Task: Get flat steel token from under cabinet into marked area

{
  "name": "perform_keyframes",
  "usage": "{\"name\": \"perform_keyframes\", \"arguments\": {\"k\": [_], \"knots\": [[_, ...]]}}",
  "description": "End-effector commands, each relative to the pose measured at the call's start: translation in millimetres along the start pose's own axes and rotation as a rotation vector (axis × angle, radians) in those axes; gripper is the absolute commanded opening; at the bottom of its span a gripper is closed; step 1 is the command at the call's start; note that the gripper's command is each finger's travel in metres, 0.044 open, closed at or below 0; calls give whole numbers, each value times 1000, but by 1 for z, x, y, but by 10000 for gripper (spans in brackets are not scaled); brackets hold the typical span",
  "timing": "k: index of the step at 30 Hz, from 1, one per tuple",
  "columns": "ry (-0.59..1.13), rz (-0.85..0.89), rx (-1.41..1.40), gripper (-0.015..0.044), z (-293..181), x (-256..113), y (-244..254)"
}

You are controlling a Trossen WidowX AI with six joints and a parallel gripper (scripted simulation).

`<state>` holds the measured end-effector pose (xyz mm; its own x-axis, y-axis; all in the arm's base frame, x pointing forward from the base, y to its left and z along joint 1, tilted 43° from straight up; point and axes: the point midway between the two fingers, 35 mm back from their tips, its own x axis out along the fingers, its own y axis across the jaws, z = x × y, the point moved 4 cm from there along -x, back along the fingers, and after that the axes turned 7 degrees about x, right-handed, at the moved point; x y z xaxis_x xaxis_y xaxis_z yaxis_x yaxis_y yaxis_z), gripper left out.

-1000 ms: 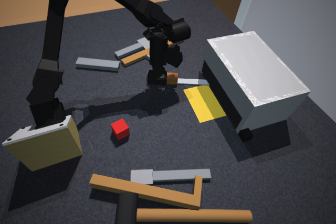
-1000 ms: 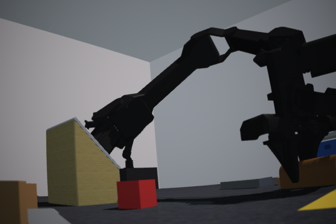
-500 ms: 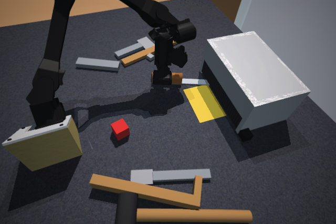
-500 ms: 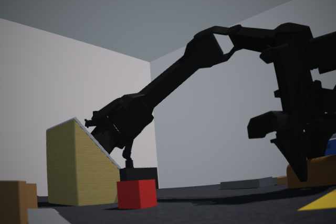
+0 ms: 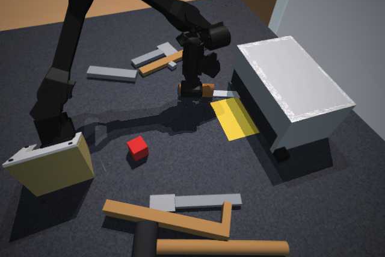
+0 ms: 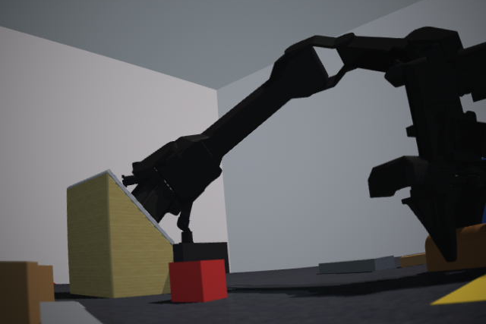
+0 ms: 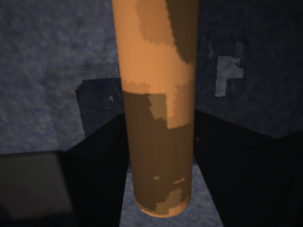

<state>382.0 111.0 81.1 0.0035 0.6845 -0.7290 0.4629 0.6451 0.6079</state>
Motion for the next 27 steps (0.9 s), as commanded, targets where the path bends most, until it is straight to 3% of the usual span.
{"name": "perform_keyframes", "arguments": {"k": [1, 27], "knots": [[1, 3, 0, 0, 6, 0, 1], [0, 2, -1, 0, 24, 1, -7]]}}
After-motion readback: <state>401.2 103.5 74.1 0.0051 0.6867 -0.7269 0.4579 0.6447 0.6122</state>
